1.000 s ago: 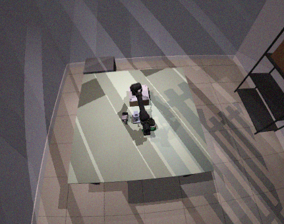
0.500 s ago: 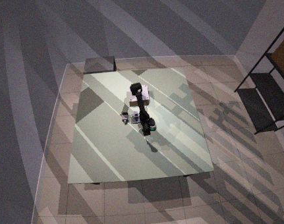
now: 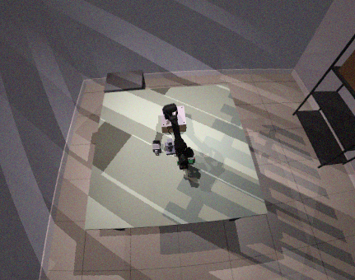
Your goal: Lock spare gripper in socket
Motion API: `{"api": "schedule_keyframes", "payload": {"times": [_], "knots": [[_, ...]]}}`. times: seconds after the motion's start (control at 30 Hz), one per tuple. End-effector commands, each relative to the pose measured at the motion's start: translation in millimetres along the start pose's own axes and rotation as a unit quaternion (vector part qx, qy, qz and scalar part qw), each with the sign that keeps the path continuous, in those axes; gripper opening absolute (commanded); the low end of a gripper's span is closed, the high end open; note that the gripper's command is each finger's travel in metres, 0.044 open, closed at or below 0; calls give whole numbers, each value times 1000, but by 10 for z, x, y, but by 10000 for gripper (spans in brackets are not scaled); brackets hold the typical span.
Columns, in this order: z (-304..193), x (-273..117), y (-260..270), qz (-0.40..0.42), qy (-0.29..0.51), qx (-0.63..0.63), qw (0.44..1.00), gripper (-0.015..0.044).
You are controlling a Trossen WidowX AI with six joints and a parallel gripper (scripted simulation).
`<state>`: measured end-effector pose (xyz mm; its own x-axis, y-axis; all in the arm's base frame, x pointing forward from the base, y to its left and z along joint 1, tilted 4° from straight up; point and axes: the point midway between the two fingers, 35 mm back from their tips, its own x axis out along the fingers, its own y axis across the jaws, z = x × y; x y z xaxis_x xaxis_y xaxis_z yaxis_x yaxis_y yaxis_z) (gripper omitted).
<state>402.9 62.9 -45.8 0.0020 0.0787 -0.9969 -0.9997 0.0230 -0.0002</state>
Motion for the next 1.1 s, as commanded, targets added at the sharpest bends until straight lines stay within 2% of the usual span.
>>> {"api": "schedule_keyframes", "payload": {"times": [0.0, 0.97, 1.07], "knots": [[-10, 60, 16, 5, 1, -4, 1000, 0], [-2, 12, 0, 0, 0, 0, 1000, 0], [-2, 12, 0, 0, 0, 0, 1000, 79]]}}
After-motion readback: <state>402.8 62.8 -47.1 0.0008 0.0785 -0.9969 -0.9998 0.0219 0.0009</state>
